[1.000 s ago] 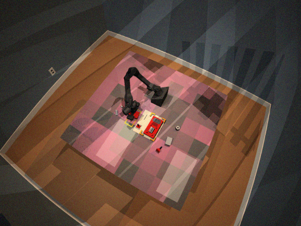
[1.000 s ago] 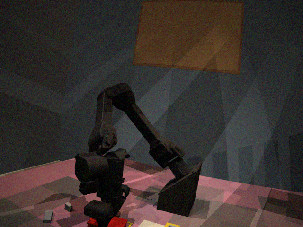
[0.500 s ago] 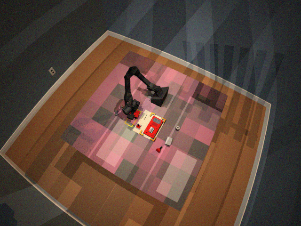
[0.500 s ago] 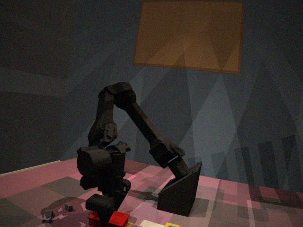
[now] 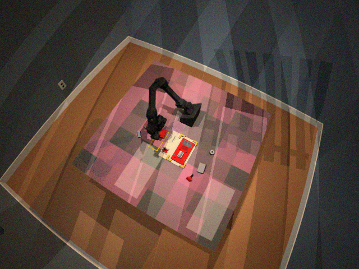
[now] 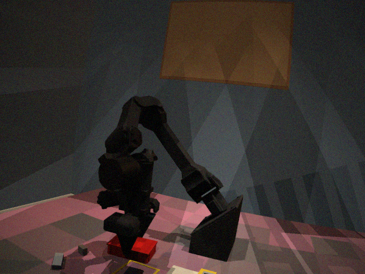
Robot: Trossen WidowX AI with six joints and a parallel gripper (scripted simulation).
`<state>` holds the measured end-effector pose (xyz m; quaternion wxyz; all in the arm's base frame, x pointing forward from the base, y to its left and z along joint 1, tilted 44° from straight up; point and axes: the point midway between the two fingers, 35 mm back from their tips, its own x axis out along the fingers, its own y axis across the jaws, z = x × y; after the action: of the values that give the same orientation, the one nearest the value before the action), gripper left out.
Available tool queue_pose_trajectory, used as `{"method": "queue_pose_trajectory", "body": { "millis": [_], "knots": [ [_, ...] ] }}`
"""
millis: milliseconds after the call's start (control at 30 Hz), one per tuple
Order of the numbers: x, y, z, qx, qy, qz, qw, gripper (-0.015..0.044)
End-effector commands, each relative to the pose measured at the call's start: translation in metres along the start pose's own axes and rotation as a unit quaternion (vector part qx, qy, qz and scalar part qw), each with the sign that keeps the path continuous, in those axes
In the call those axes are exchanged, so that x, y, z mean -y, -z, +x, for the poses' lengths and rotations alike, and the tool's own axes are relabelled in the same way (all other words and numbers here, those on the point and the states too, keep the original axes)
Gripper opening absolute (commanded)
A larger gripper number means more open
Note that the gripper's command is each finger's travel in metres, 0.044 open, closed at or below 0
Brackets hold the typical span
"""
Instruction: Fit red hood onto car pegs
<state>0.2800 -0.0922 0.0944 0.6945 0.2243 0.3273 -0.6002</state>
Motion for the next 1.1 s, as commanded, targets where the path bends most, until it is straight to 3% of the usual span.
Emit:
{"method": "queue_pose_trajectory", "body": {
  "millis": [0, 467, 1067],
  "knots": [
    [0.0, -0.001, -0.011, 0.003, -0.002, 0.002, 1.0, 0.0],
    [-0.002, 0.002, -0.03, -0.001, -0.002, -0.008, 1.0, 0.0],
    [-0.044, 0.052, -0.035, -0.009, -0.01, -0.208, 0.978, 0.0]
  ]
}}
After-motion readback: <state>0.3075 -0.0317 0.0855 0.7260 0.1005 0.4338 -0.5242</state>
